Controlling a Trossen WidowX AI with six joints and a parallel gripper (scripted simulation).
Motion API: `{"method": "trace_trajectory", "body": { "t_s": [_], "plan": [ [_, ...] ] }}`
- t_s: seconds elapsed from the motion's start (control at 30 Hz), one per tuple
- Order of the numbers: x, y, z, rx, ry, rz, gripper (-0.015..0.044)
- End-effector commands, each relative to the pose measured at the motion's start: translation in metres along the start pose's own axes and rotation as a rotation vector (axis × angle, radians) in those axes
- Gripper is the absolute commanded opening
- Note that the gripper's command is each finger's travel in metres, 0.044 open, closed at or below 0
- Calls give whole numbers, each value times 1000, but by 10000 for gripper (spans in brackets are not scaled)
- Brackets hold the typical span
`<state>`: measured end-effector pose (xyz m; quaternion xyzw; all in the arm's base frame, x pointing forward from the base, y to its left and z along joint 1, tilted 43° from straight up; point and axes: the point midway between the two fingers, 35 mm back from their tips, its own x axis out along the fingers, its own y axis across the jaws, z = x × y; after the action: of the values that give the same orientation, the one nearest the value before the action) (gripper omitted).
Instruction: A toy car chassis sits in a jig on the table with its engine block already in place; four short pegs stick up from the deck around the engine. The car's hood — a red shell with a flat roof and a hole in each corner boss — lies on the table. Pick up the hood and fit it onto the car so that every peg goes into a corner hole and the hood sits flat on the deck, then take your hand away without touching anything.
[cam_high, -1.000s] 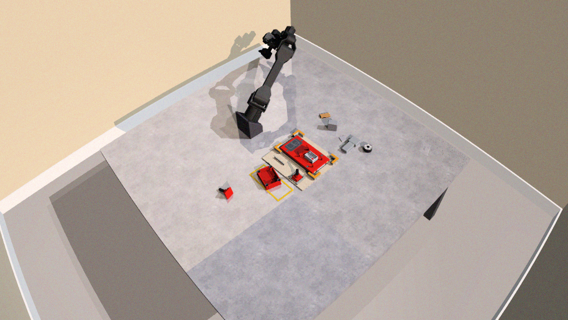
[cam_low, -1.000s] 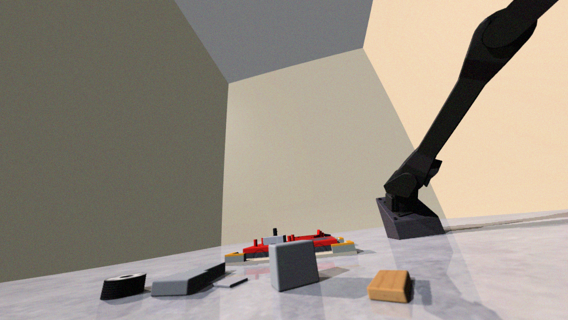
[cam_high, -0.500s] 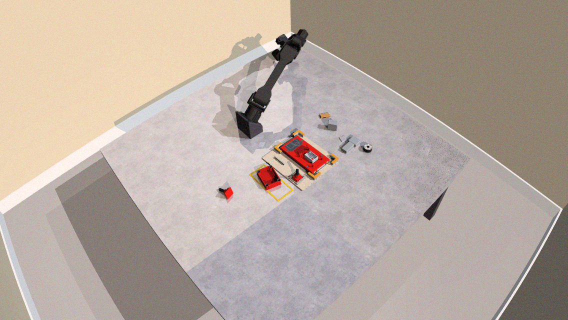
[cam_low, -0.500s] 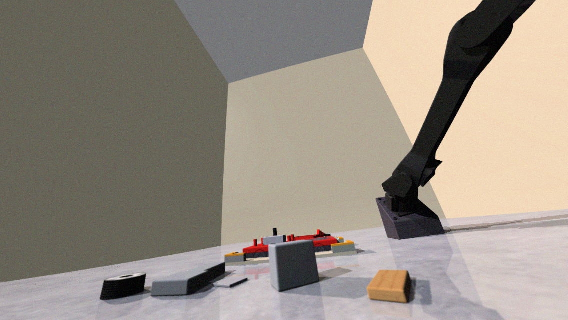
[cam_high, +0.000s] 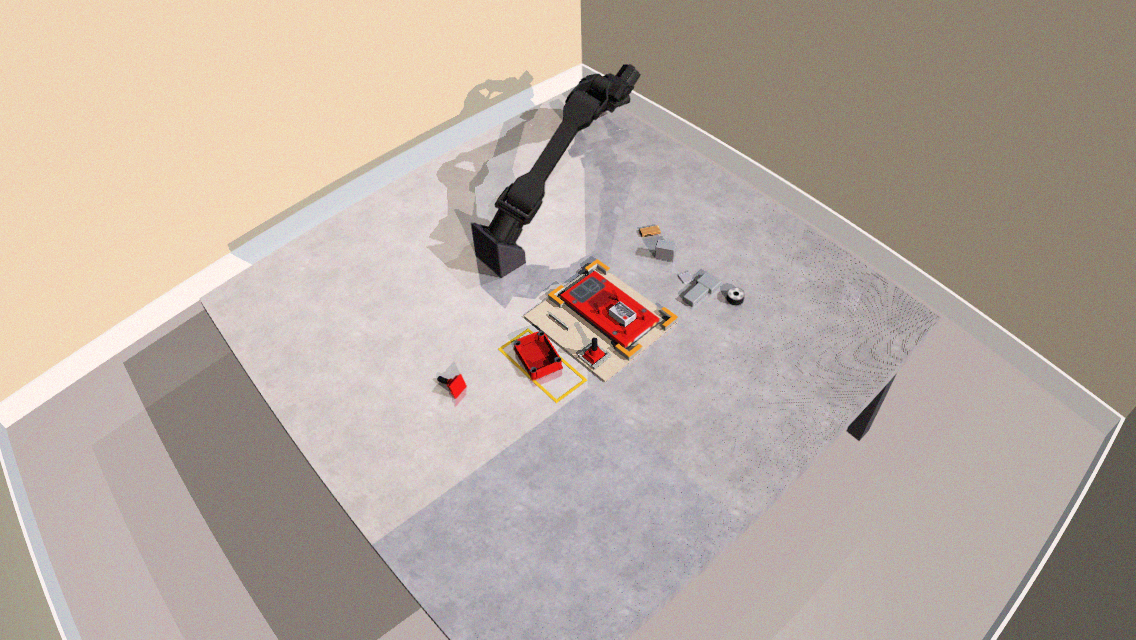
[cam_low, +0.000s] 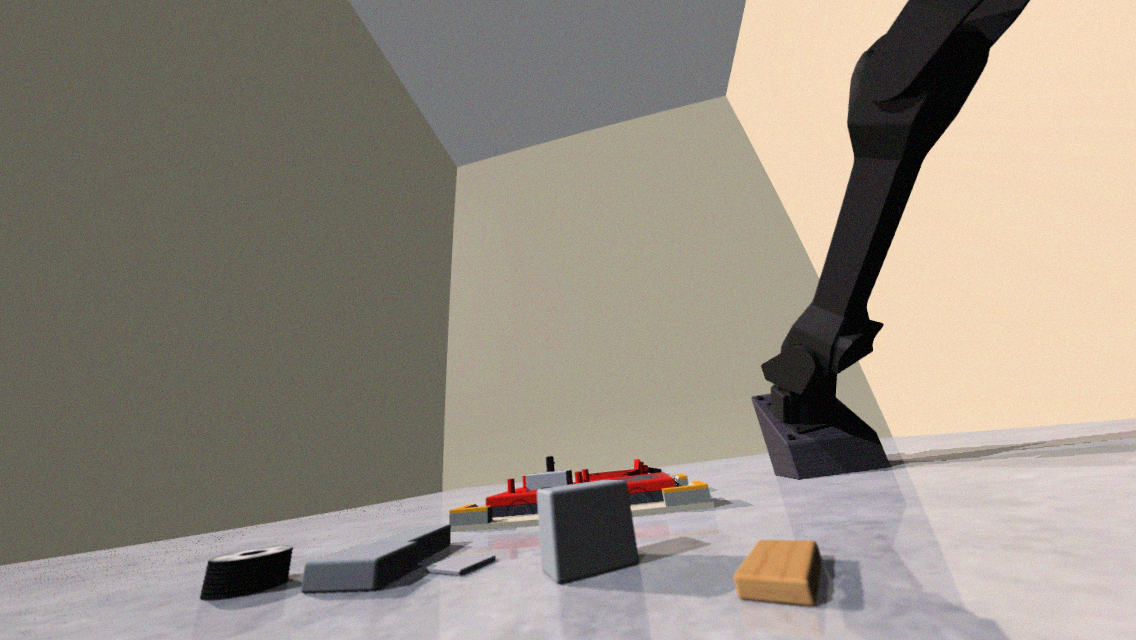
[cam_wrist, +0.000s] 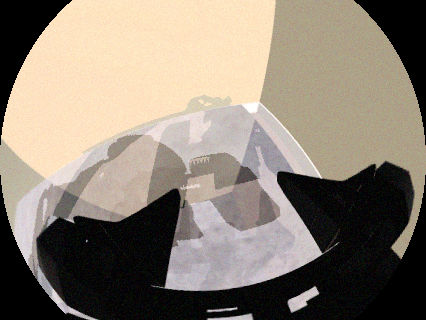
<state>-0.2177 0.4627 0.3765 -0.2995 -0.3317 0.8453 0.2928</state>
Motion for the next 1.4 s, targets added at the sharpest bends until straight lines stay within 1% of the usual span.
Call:
{"method": "trace_trajectory", "body": {
  "t_s": [0.0,0.37,0.57,0.8,1.23,1.37],
  "plan": [
    [-10,-11,-14,66,32,-41,440],
    [-49,-48,-53,279,107,-191,440],
    [-85,-83,-64,247,142,-325,440],
    [-117,-105,-102,347,194,-424,440],
    [-195,-139,-174,543,282,-645,440],
    [-213,-144,-188,581,299,-694,440]
  ]
}}
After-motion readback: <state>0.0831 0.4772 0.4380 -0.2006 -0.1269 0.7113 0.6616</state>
